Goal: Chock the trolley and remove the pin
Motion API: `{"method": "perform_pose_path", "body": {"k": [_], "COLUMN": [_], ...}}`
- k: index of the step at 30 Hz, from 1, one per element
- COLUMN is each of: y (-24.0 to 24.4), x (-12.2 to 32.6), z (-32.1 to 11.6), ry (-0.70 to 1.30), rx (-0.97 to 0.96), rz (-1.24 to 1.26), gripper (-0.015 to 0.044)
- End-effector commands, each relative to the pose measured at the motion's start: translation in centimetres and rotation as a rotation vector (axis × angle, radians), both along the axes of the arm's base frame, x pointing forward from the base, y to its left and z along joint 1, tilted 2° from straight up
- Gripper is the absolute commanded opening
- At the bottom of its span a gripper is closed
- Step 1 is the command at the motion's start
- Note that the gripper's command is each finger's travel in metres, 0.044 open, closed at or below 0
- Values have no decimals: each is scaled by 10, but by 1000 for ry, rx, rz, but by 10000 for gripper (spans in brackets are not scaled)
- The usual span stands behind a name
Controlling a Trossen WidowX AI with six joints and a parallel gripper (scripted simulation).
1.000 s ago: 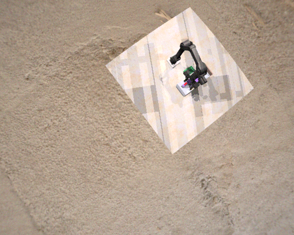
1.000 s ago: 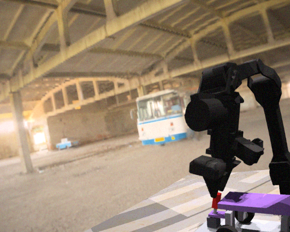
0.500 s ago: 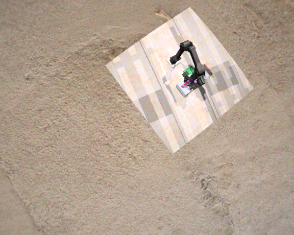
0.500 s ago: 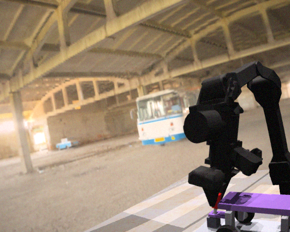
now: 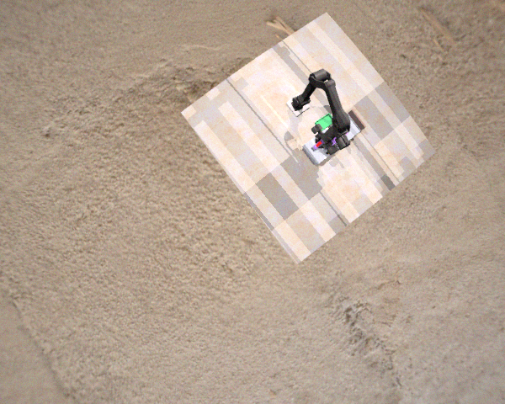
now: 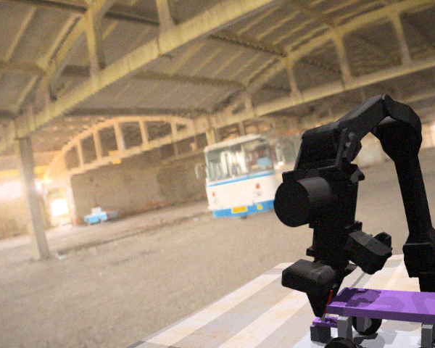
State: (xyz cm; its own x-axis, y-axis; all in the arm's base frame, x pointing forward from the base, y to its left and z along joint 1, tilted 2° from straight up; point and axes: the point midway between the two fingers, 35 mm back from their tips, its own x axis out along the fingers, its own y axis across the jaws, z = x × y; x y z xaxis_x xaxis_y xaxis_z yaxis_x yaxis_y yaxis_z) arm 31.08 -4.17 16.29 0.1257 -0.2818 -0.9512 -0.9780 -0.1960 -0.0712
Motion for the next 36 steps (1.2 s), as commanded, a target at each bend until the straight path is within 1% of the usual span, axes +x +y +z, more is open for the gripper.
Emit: {"method": "perform_pose_path", "body": {"k": [1,9,10,36], "y": [0,0,0,3], "x": [0,0,0,-4], "z": [0,0,1,18], "ry": [0,0,0,4], "rx": [0,0,0,0], "rz": [0,0,0,2], "gripper": [78,25,0,0]}}
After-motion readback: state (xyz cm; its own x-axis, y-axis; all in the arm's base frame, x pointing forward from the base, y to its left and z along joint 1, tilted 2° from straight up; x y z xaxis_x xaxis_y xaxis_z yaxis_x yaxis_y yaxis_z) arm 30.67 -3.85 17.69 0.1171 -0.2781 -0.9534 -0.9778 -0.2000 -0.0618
